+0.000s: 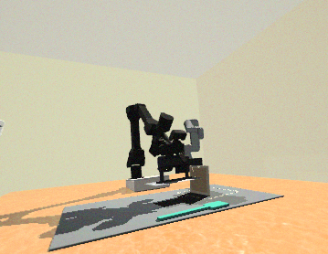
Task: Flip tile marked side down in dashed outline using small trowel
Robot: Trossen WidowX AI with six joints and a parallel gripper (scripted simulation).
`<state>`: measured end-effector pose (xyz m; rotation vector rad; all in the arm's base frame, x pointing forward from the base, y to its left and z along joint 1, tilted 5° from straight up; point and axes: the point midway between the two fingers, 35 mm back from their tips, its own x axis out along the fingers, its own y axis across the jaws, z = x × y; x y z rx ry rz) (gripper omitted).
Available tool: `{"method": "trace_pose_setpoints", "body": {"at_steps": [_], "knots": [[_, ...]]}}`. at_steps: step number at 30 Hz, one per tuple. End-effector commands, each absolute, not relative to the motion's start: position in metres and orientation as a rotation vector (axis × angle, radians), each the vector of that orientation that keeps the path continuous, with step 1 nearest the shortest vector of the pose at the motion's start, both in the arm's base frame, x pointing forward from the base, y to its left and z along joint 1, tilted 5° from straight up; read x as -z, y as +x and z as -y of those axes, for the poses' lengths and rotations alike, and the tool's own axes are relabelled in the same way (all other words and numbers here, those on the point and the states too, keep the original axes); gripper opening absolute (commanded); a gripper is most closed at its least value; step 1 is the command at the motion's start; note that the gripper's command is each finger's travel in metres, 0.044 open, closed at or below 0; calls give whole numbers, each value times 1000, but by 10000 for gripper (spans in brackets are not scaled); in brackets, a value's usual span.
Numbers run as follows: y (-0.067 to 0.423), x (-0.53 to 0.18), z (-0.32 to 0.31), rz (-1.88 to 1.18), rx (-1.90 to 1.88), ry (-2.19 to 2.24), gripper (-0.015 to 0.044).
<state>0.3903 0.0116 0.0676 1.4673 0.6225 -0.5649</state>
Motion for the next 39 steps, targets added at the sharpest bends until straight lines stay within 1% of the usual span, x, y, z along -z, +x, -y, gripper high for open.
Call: {"method": "trace_pose_setpoints", "body": {"at_steps": [1, 26, 39], "knots": [[391, -69, -11, -610, 565, 1470, 0], [389, -39, -44, -612, 565, 1474, 0], [396, -72, 8, -613, 569, 1468, 0]]}}
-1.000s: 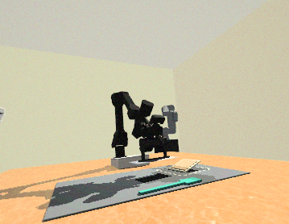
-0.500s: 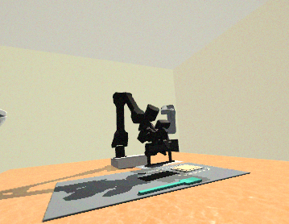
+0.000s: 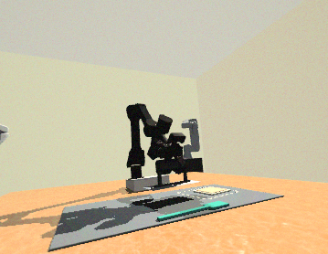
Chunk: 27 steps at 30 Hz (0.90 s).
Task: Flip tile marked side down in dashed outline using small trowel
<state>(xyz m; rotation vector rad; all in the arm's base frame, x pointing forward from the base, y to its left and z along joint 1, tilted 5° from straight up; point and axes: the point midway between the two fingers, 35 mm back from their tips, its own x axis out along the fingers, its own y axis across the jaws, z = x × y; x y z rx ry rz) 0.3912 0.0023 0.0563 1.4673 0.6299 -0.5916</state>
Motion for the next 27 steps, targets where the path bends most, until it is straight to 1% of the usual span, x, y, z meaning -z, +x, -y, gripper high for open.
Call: {"method": "trace_pose_setpoints", "body": {"at_steps": [1, 10, 27], "knots": [[396, -75, 12, -612, 568, 1468, 0], [392, -100, 50, -605, 564, 1467, 0], [392, -101, 51, -604, 563, 1467, 0]]}}
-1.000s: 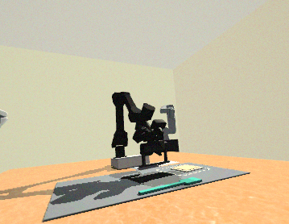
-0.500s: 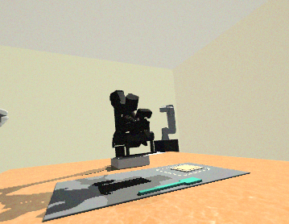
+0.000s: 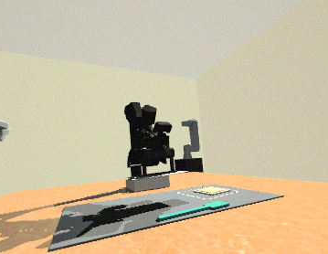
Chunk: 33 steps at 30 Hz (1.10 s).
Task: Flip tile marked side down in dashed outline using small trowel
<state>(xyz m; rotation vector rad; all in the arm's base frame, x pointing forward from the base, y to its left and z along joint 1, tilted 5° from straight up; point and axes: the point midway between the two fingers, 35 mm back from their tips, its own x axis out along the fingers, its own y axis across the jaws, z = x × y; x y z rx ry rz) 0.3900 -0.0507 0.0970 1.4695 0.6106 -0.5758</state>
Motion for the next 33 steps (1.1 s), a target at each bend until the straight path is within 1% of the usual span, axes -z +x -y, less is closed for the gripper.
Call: {"method": "trace_pose_setpoints", "body": {"at_steps": [1, 23, 33], "knots": [[392, -101, 51, -604, 563, 1467, 0], [392, -101, 50, -605, 564, 1467, 0], [414, -96, 7, -642, 583, 1468, 0]]}}
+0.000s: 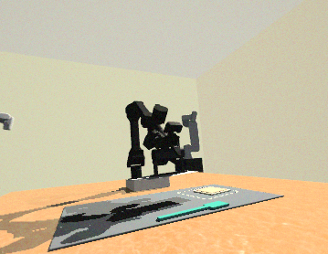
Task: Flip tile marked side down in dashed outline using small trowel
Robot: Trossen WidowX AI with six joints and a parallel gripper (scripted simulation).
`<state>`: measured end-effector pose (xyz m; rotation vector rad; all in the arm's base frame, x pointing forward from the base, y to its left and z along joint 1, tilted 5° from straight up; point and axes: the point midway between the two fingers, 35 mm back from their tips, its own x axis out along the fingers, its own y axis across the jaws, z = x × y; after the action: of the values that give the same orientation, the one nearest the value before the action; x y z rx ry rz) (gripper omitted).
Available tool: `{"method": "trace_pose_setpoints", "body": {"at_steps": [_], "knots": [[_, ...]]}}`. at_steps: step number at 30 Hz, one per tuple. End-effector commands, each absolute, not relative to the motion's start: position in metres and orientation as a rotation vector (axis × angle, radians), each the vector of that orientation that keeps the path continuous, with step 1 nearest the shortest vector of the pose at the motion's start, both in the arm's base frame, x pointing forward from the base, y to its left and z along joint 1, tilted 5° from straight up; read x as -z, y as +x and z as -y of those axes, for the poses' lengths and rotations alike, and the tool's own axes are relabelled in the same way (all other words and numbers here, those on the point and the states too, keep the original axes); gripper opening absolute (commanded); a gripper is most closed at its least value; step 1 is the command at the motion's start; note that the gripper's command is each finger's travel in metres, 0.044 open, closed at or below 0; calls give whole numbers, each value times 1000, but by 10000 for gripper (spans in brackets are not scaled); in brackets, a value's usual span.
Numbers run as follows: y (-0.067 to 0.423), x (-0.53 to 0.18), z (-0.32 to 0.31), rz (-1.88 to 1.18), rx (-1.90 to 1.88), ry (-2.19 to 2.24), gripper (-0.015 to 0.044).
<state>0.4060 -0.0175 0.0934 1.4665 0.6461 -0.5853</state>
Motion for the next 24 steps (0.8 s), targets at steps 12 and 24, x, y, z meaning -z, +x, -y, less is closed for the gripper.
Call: {"method": "trace_pose_setpoints", "body": {"at_steps": [12, 24], "knots": [[433, -88, -56, -681, 595, 1445, 0], [439, -79, -128, -713, 579, 1424, 0]]}}
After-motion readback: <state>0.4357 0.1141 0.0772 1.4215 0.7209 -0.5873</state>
